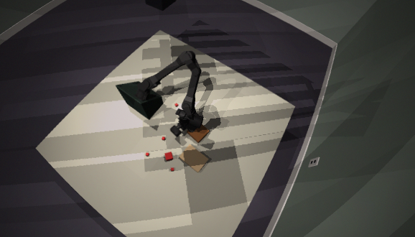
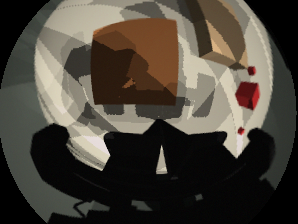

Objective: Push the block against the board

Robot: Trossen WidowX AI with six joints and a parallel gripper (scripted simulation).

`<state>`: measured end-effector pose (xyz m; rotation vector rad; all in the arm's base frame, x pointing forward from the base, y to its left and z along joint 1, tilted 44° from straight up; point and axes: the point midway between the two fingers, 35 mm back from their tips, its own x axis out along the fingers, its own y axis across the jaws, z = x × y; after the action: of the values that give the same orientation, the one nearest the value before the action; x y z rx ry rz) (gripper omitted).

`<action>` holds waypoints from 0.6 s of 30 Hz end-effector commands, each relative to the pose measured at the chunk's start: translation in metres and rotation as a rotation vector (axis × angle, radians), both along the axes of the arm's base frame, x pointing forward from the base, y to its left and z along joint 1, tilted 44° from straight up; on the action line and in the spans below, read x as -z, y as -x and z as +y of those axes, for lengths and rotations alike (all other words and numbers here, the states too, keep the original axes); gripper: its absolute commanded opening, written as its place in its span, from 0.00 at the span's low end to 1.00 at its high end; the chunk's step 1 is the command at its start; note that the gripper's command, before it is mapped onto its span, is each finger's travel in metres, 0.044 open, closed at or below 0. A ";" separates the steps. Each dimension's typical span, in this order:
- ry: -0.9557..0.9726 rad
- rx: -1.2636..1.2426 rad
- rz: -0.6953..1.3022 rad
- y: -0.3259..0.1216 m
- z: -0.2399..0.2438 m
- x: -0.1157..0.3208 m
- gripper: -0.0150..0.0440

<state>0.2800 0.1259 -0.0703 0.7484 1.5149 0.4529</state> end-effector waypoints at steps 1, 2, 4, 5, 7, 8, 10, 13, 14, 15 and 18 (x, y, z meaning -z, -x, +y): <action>-0.001 0.009 -0.004 -0.003 0.001 0.002 0.25; -0.001 0.009 -0.004 -0.004 0.001 0.002 0.25; 0.000 0.009 -0.004 -0.006 0.001 0.003 0.25; 0.000 0.009 -0.005 -0.007 0.001 0.003 0.25; 0.000 0.009 -0.005 -0.010 0.000 0.003 0.25; 0.000 0.009 -0.005 -0.012 0.000 0.003 0.25; 0.000 0.009 -0.005 -0.014 0.000 0.003 0.25; 0.000 0.009 -0.005 -0.018 -0.001 0.004 0.25; 0.000 0.008 -0.005 -0.020 -0.001 0.004 0.25; 0.000 0.008 -0.006 -0.021 -0.001 0.004 0.25; 0.000 0.008 -0.006 -0.025 -0.002 0.004 0.25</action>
<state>0.3002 0.1249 -0.0737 0.7560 1.5073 0.4460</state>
